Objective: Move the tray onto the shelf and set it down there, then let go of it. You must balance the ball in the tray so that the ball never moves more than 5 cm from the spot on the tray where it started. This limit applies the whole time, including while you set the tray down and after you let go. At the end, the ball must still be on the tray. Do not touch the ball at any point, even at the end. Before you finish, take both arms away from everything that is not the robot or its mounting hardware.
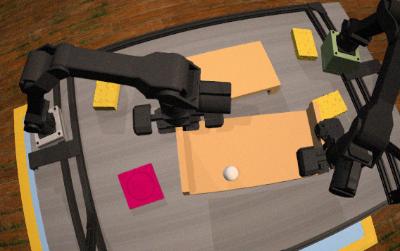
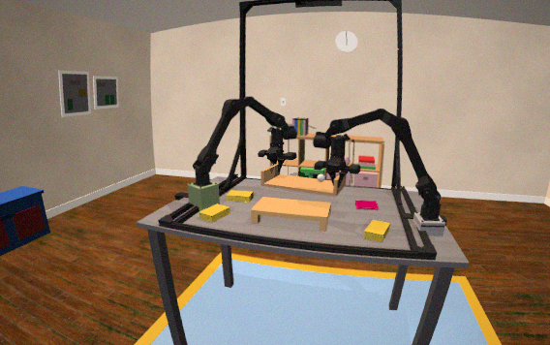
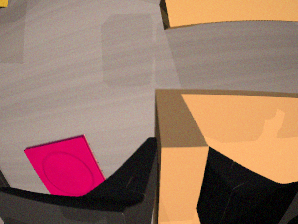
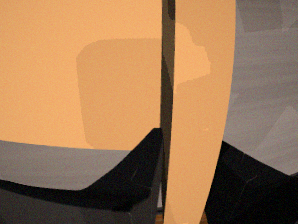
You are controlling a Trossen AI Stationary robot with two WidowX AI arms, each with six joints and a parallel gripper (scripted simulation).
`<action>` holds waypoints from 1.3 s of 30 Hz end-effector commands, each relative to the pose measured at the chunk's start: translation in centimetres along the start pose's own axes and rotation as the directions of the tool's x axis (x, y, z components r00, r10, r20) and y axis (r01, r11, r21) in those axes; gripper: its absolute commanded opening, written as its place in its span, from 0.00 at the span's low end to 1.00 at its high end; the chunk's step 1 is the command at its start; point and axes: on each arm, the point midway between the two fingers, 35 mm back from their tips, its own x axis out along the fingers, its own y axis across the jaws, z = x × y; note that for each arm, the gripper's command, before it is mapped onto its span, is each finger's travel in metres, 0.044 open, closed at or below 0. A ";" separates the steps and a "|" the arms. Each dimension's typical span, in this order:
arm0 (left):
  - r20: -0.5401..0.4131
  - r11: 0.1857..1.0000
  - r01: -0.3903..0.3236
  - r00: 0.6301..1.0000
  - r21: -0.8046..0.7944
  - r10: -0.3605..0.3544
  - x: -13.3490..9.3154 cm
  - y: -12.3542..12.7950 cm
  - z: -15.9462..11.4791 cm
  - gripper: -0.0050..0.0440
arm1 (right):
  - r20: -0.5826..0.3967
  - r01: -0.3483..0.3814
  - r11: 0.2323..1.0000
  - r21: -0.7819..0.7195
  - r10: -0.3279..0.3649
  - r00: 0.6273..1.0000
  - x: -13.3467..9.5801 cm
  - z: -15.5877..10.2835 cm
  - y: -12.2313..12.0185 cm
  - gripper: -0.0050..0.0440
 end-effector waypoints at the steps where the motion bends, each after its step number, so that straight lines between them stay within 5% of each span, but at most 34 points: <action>1: 0.021 1.000 0.000 1.000 0.000 0.000 -0.6 0.1 0.1 0.14 | 0.009 -0.006 1.000 0.000 0.006 1.000 -0.5 0.1 0.1 0.14; 39: -0.002 1.000 0.003 1.000 0.000 -0.003 -0.4 0.3 1.5 0.14 | -0.014 -0.003 1.000 0.000 0.003 1.000 -0.7 1.5 0.3 0.14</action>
